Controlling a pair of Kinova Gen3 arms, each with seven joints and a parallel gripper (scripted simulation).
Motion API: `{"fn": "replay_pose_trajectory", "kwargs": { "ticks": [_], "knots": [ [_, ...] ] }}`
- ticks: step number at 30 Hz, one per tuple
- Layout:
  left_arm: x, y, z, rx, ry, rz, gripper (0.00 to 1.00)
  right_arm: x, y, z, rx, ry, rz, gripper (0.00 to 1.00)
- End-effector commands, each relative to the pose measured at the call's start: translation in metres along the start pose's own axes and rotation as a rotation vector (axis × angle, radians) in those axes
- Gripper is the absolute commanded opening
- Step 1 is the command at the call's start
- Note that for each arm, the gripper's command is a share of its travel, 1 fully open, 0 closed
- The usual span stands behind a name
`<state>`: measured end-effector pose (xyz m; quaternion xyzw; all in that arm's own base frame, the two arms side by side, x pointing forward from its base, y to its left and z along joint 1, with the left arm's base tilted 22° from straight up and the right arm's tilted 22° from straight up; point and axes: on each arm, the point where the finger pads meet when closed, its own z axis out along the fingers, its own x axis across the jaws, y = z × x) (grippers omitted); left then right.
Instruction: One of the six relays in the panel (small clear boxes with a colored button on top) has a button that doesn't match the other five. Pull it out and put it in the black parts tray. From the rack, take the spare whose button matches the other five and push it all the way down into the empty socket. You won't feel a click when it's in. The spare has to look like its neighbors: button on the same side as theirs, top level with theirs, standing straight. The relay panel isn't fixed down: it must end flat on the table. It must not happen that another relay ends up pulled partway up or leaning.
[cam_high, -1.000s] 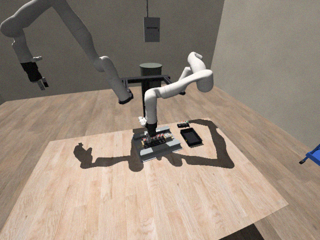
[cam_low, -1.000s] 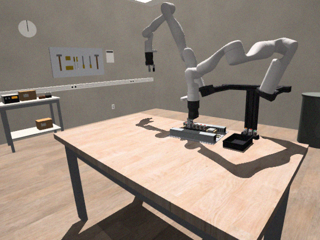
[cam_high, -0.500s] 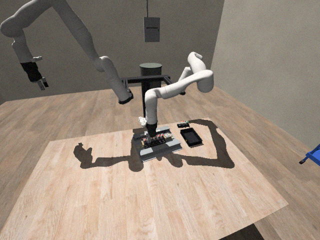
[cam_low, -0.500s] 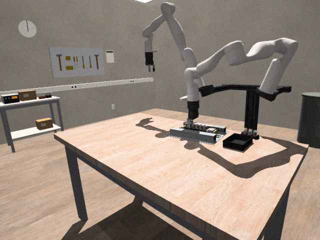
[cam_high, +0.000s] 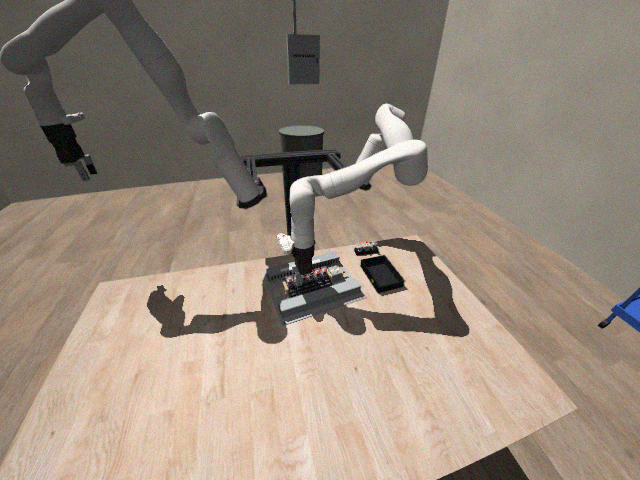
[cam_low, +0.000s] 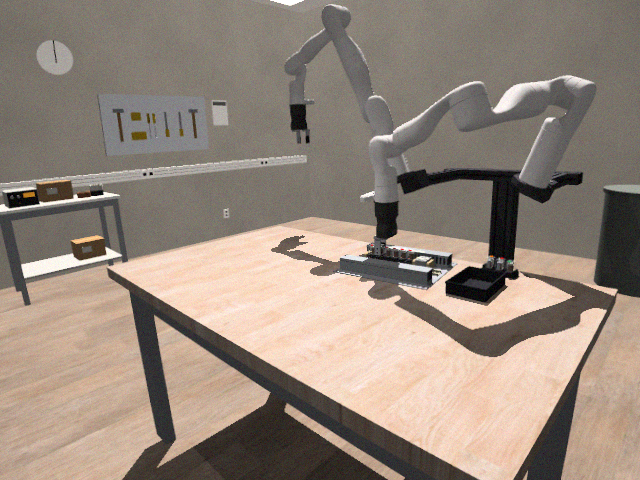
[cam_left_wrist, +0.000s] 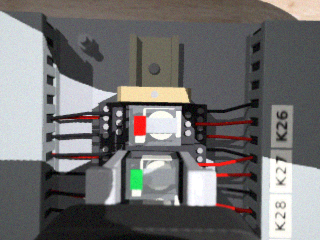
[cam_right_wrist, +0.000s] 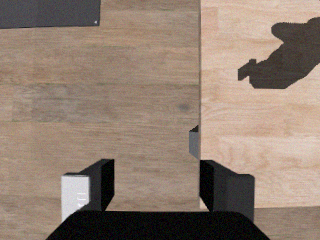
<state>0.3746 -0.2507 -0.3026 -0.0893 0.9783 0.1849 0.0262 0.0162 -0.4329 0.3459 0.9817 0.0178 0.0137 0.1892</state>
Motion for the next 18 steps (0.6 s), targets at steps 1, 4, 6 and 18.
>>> {"fn": "replay_pose_trajectory", "kwargs": {
  "ticks": [1, 4, 6, 18],
  "knots": [
    [-0.0005, -0.0009, -0.0014, 0.002, -0.006, 0.000, 0.00, -0.0001, 0.0003, -0.0005, -0.001, 0.000, 0.000, 1.00],
    [-0.0004, -0.0009, -0.0014, 0.002, -0.009, 0.000, 0.00, -0.0001, 0.0003, -0.0005, -0.001, 0.000, 0.000, 1.00],
    [-0.0003, -0.0009, -0.0014, 0.002, -0.011, 0.000, 0.00, -0.0001, 0.0003, -0.0005, -0.001, 0.000, 0.000, 1.00],
    [0.0000, -0.0009, -0.0015, 0.002, -0.023, 0.000, 0.00, -0.0001, 0.0003, -0.0005, -0.001, 0.000, 0.000, 1.00]
  ]
}}
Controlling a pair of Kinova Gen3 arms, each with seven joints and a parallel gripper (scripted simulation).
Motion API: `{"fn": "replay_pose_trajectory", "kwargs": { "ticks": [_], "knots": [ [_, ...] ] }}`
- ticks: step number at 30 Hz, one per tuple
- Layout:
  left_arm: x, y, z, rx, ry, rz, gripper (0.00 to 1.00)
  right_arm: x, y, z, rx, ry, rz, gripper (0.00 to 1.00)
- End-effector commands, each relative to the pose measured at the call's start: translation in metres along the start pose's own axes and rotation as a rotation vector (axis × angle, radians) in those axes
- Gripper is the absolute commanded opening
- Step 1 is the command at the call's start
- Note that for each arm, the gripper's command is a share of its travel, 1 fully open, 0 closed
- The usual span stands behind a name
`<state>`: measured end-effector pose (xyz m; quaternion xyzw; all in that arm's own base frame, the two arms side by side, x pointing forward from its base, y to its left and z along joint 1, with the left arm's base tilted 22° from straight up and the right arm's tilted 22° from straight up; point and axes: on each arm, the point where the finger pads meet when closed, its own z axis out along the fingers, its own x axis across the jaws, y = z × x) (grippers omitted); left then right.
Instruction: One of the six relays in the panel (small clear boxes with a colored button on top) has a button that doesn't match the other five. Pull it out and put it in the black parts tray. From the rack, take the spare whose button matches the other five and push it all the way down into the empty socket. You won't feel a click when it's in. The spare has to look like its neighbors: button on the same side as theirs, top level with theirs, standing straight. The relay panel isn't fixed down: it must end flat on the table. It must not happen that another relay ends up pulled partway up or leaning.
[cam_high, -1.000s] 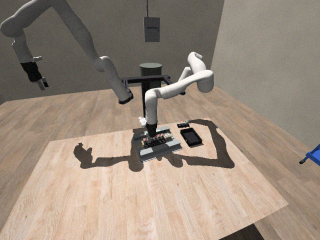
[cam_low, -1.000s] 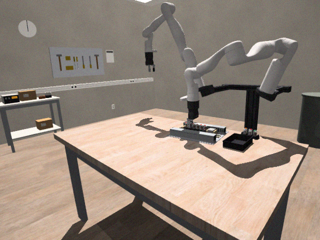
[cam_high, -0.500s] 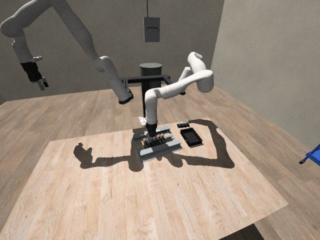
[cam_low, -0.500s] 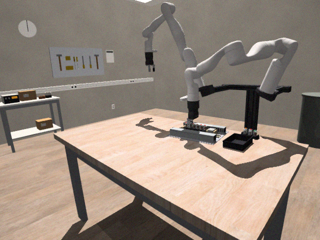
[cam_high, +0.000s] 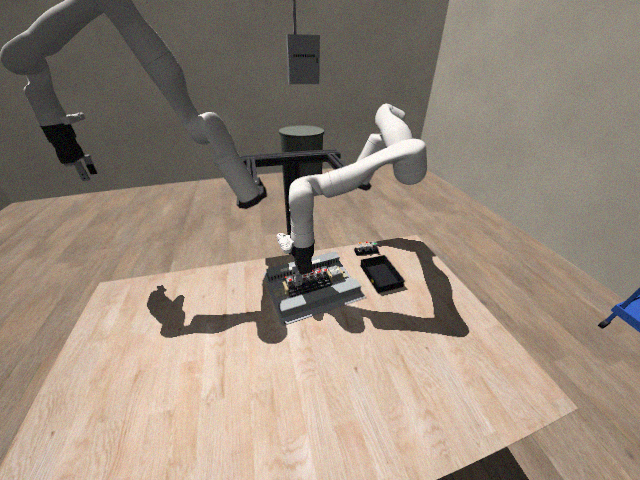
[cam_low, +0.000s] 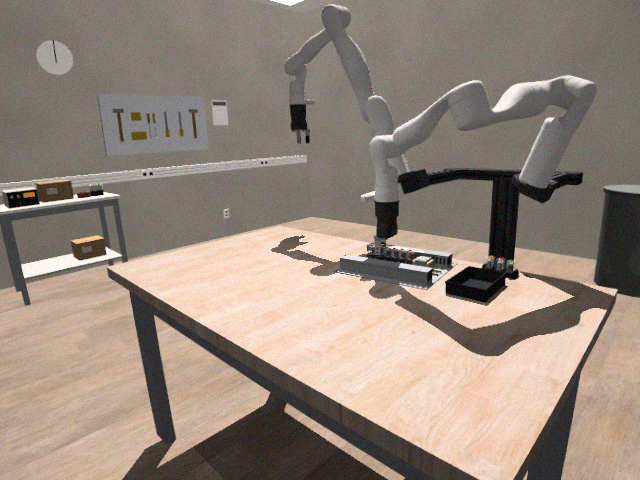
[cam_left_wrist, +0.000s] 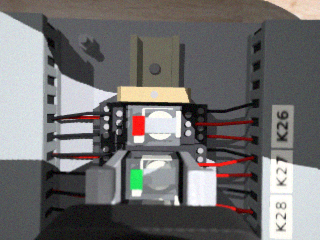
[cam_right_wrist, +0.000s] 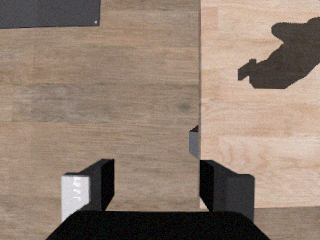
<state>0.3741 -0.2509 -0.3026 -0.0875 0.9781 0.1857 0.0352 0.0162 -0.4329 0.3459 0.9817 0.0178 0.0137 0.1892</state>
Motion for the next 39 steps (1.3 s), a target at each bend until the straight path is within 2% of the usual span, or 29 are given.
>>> {"fn": "replay_pose_trajectory", "kwargs": {
  "ticks": [1, 39],
  "knots": [
    [-0.0005, -0.0009, -0.0014, 0.002, -0.006, 0.000, 0.00, -0.0001, 0.0003, -0.0005, -0.001, 0.000, 0.000, 1.00],
    [0.0005, -0.0009, -0.0016, 0.002, -0.045, 0.000, 0.00, -0.0001, 0.0003, -0.0005, -0.001, 0.000, 0.000, 1.00]
  ]
}}
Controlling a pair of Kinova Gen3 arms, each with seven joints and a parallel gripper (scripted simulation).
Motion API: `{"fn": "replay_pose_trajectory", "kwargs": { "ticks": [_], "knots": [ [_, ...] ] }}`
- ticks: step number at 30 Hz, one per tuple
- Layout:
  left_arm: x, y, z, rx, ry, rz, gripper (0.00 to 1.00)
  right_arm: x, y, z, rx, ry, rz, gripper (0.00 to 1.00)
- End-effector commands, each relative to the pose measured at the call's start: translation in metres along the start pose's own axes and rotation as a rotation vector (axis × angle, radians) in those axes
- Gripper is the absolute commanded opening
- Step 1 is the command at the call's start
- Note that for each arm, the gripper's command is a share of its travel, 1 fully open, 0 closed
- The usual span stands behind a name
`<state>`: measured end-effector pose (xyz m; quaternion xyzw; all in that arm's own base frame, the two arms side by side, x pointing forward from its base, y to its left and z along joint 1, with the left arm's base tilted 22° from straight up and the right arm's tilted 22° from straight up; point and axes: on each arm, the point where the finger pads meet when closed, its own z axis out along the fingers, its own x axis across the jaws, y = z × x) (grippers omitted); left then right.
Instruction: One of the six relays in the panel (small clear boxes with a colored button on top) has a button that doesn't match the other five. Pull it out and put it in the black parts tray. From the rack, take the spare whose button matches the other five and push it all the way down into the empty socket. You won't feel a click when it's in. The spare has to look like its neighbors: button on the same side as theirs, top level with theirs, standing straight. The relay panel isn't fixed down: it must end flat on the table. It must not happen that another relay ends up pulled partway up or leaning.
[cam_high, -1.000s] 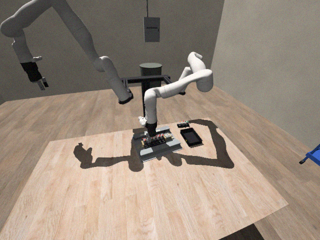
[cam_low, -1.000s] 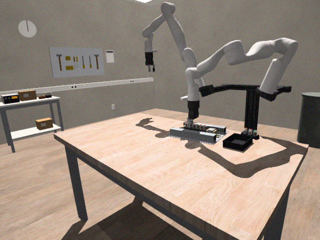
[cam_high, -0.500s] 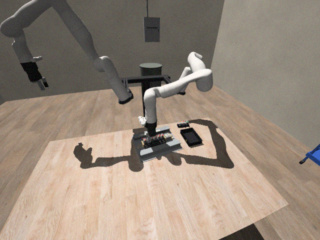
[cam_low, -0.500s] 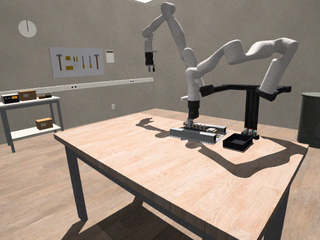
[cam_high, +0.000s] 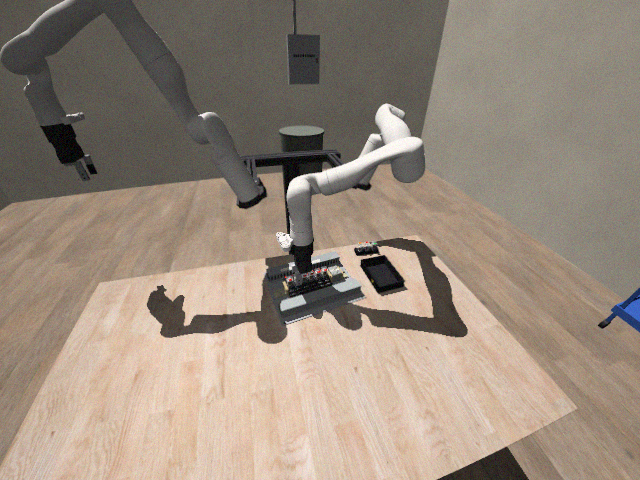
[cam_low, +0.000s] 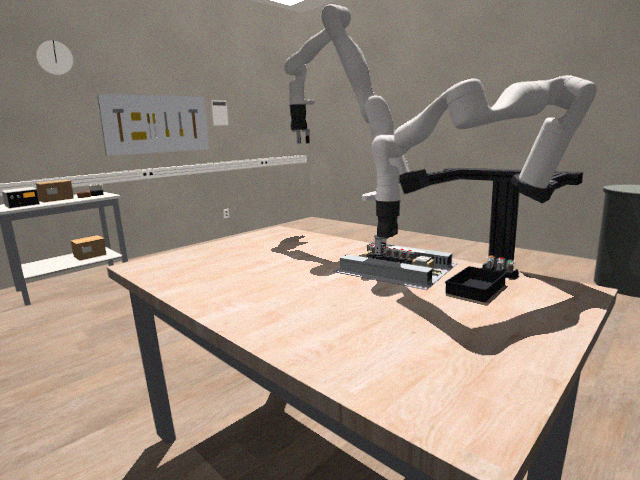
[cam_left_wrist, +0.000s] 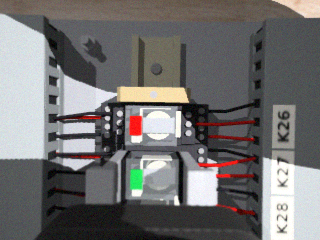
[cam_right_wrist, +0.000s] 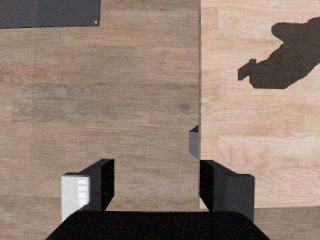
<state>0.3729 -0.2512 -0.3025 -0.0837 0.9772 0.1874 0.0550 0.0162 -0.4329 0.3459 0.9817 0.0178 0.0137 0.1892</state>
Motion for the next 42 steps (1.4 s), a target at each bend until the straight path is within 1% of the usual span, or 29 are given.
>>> {"fn": "replay_pose_trajectory", "kwargs": {
  "ticks": [1, 42],
  "knots": [
    [-0.0007, -0.0009, -0.0013, 0.002, -0.006, 0.000, 0.00, -0.0001, 0.0003, -0.0005, -0.001, 0.000, 0.000, 1.00],
    [-0.0018, -0.0008, -0.0016, 0.002, 0.035, 0.000, 0.00, -0.0001, 0.0003, -0.0005, -0.001, 0.000, 0.000, 1.00]
  ]
}}
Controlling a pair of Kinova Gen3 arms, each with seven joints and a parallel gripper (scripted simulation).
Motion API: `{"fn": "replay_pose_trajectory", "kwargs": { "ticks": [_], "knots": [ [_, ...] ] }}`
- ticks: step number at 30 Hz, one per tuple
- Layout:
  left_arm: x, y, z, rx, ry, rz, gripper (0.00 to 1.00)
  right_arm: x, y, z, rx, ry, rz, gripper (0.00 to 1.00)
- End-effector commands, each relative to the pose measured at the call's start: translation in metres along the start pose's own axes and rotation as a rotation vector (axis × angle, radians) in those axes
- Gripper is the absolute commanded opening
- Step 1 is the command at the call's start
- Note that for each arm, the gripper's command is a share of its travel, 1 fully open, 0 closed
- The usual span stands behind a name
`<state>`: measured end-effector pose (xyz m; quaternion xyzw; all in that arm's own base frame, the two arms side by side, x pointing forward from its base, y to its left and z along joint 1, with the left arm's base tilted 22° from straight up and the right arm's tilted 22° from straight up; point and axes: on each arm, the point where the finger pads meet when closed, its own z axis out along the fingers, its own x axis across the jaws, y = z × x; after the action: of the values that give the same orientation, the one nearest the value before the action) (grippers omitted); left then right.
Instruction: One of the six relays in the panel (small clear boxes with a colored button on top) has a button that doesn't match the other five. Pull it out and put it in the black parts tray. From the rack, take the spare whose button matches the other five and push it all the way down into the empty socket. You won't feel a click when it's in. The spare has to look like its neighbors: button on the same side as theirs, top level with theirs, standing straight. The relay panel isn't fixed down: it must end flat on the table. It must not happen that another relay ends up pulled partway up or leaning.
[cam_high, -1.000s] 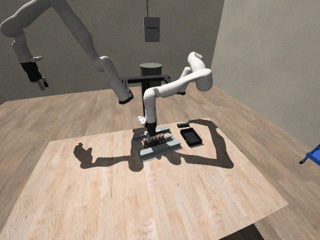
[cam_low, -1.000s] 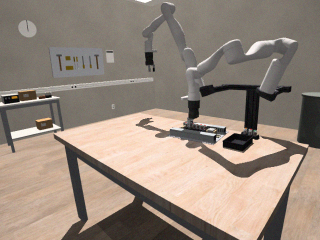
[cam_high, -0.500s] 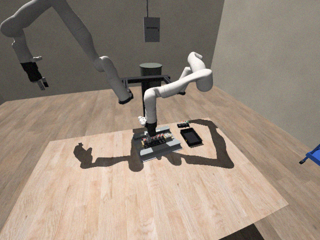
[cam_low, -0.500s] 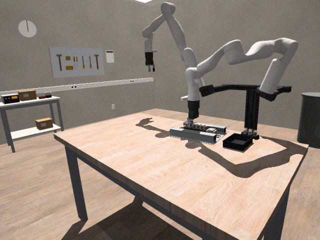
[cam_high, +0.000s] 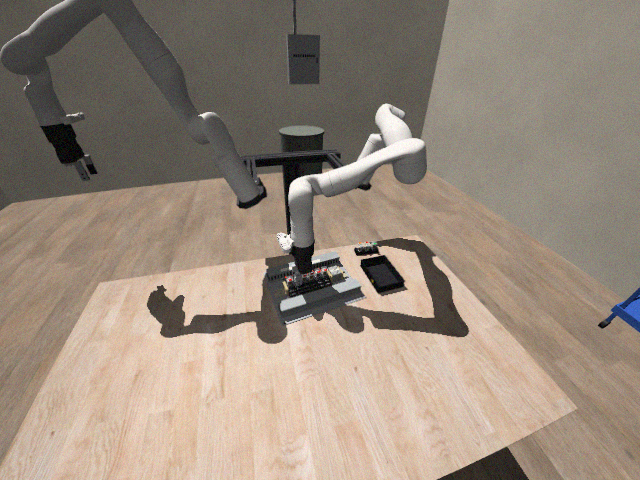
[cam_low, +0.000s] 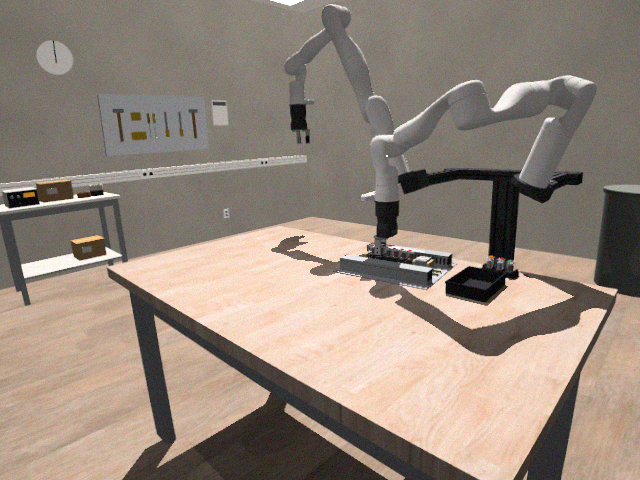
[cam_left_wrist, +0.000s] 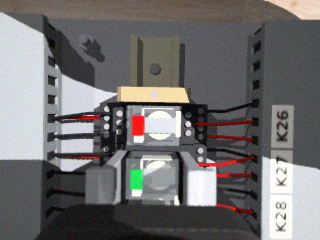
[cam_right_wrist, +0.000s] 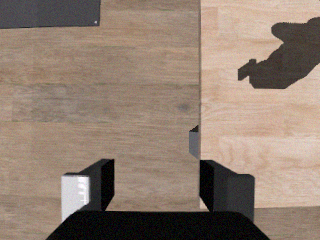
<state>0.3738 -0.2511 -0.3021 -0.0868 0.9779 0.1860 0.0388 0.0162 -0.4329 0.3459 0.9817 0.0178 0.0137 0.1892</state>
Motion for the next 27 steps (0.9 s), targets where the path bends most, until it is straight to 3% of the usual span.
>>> {"fn": "replay_pose_trajectory", "kwargs": {
  "ticks": [1, 27],
  "knots": [
    [-0.0009, -0.0009, -0.0014, 0.002, 0.003, 0.000, 0.00, -0.0001, 0.0003, -0.0005, -0.001, 0.000, 0.000, 1.00],
    [-0.0015, -0.0009, -0.0015, 0.002, 0.031, 0.000, 0.00, -0.0001, 0.0003, -0.0005, -0.001, 0.000, 0.000, 1.00]
  ]
}}
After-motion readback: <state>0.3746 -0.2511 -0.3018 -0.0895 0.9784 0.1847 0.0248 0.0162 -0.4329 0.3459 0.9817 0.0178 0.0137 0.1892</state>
